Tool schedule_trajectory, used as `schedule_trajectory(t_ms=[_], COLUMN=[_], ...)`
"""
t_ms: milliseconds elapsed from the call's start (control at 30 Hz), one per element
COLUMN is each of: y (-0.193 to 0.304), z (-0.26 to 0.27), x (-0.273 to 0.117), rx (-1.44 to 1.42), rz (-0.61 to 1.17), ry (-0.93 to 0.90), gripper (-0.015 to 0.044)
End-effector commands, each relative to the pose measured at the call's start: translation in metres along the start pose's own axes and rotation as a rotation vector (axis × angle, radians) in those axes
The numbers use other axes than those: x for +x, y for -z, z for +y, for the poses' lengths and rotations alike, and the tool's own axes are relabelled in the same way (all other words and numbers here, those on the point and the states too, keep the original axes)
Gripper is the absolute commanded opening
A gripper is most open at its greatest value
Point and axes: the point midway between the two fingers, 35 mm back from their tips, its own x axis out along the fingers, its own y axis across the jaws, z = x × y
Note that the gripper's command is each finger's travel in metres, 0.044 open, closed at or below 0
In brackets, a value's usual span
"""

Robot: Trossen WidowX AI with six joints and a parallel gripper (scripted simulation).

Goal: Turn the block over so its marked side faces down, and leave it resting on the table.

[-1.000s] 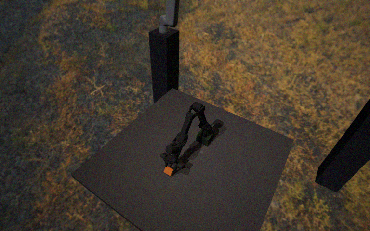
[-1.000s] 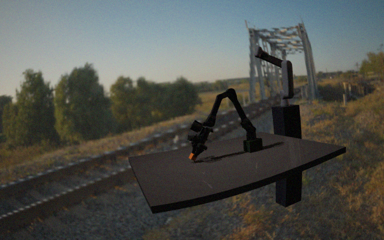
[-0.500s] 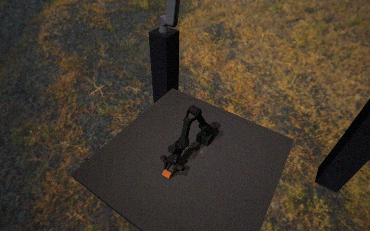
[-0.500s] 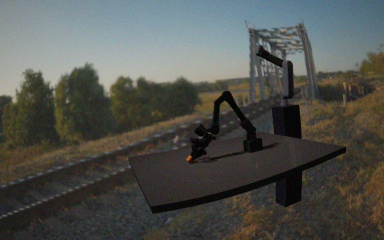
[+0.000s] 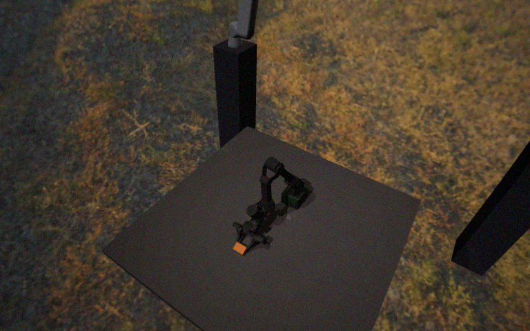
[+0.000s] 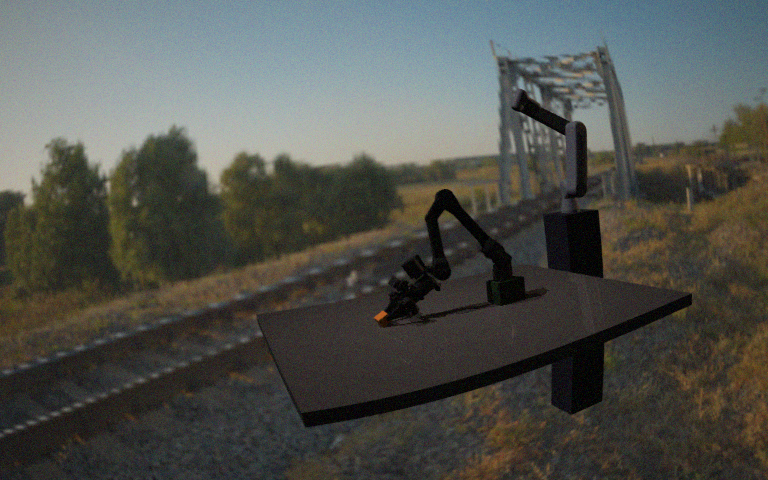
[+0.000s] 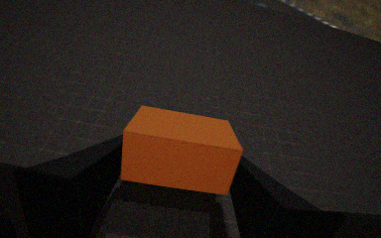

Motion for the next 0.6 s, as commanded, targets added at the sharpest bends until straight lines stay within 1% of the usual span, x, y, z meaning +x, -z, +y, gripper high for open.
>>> schedule_trajectory(t_ms=[0, 567], y=[0.0041, 0.0013], z=[0.0013, 0.0014], x=[-0.0076, -0.0108], rx=[0.002, 0.001], rz=[-0.054, -0.086], ry=[-0.004, -0.005], gripper=[0.0, 0.0])
